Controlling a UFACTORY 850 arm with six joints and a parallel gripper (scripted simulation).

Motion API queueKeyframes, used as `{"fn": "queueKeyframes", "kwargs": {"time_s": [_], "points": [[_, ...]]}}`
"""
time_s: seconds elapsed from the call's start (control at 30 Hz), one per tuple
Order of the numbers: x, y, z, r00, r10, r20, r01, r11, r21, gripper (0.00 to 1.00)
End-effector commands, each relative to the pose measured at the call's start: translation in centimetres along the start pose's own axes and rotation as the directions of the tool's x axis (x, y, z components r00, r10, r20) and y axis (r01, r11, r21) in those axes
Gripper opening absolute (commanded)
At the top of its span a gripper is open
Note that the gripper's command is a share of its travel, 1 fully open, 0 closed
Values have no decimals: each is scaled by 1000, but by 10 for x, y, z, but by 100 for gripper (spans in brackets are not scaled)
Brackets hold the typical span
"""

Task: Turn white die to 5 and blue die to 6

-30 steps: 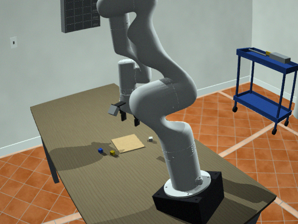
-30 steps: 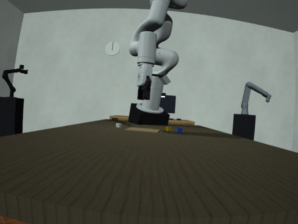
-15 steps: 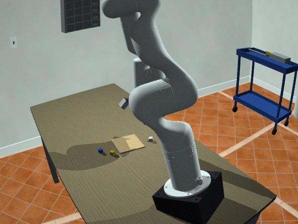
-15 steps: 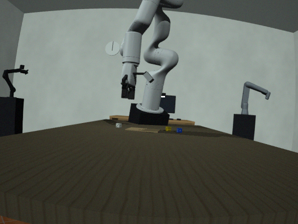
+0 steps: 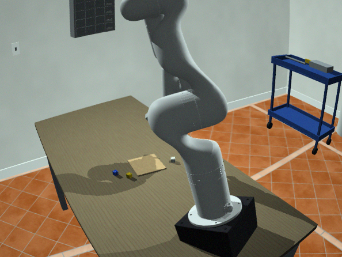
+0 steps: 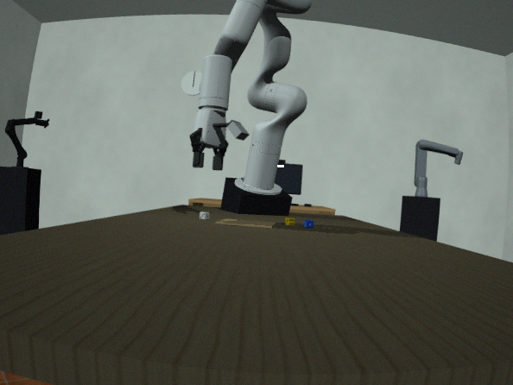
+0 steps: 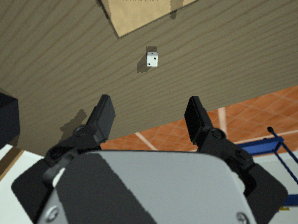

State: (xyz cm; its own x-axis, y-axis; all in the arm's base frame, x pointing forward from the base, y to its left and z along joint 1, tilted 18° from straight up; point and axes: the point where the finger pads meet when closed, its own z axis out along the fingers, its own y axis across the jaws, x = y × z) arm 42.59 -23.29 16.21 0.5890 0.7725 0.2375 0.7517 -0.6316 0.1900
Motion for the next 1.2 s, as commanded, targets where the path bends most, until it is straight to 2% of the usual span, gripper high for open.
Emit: {"fn": "queueKeyframes", "kwargs": {"time_s": [0.0,0.3,0.53,0.63,0.7,0.87,0.93,0.97,1.03,1.07,1.13,1.17], "points": [[0,1,0,1000,2,0,-2,1000,-1,100],[0,1,0,1000,17,0,-17,1000,-1,100],[1,3,8,965,262,-3,-262,965,-1,100],[1,3,8,961,276,-3,-276,961,-1,100],[1,3,13,914,405,-4,-405,914,-1,100],[1,4,17,859,513,-5,-513,859,0,100],[1,4,20,807,590,-5,-590,807,1,100],[1,4,20,805,594,-5,-594,805,1,100],[1,5,23,746,666,-5,-666,746,1,100],[1,5,23,741,672,-5,-672,741,1,100],[1,5,26,678,735,-5,-735,678,2,100],[1,5,26,678,735,-5,-735,678,2,100]]}}
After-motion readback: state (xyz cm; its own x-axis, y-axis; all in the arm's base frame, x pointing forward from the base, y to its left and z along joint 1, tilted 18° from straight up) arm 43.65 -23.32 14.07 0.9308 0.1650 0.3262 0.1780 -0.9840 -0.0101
